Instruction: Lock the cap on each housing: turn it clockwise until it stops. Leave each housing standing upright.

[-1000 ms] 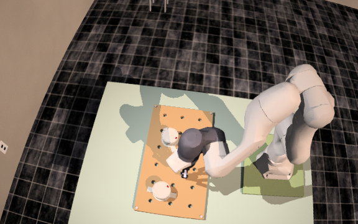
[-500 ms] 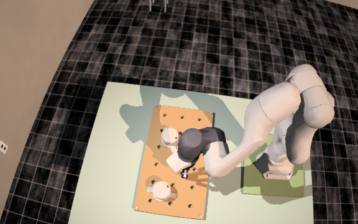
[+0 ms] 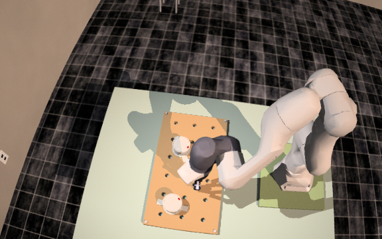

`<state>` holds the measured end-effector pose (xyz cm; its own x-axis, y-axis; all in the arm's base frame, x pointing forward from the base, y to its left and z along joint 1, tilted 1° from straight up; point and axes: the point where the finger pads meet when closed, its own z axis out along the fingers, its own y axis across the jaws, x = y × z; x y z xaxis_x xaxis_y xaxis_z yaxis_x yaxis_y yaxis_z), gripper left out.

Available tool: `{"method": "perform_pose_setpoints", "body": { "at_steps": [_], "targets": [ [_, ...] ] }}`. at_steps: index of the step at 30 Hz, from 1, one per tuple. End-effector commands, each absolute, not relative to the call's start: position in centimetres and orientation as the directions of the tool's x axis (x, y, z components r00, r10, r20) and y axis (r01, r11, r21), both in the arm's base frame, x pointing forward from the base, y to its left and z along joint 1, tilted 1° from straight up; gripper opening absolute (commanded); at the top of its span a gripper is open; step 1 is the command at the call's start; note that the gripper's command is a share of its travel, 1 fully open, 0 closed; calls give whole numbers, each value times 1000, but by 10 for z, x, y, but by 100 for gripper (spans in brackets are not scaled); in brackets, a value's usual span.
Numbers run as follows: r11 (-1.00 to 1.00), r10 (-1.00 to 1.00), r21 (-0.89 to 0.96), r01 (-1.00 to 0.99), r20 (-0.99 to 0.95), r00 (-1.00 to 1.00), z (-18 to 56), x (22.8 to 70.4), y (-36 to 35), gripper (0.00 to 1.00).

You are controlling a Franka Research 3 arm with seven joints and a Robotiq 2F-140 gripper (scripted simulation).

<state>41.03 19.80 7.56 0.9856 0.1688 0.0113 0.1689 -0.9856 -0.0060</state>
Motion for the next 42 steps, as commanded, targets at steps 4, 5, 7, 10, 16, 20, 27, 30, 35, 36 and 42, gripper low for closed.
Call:
{"method": "perform_pose_setpoints", "body": {
  "at_steps": [4, 5, 7, 10, 16, 20, 27, 30, 35, 36, 42],
  "targets": [
    [-985, 171, -8, 172, 10, 985, 74, 409, 198, 10],
    [-985, 171, -8, 172, 10, 985, 74, 409, 198, 10],
    [-985, 171, -8, 172, 10, 985, 74, 409, 198, 10],
    [-985, 171, -8, 172, 10, 985, 74, 409, 198, 10],
    [-985, 171, -8, 172, 10, 985, 75, 409, 198, 10],
    [-985, 171, -8, 172, 10, 985, 76, 409, 198, 10],
    [-985, 171, -8, 172, 10, 985, 80, 409, 198, 10],
    [-985, 171, -8, 172, 10, 985, 83, 409, 198, 10],
    [-985, 171, -8, 172, 10, 985, 86, 409, 198, 10],
    [-985, 171, -8, 172, 10, 985, 87, 409, 198, 10],
    [-985, 171, -8, 172, 10, 985, 97, 409, 198, 10]
  ]
}}
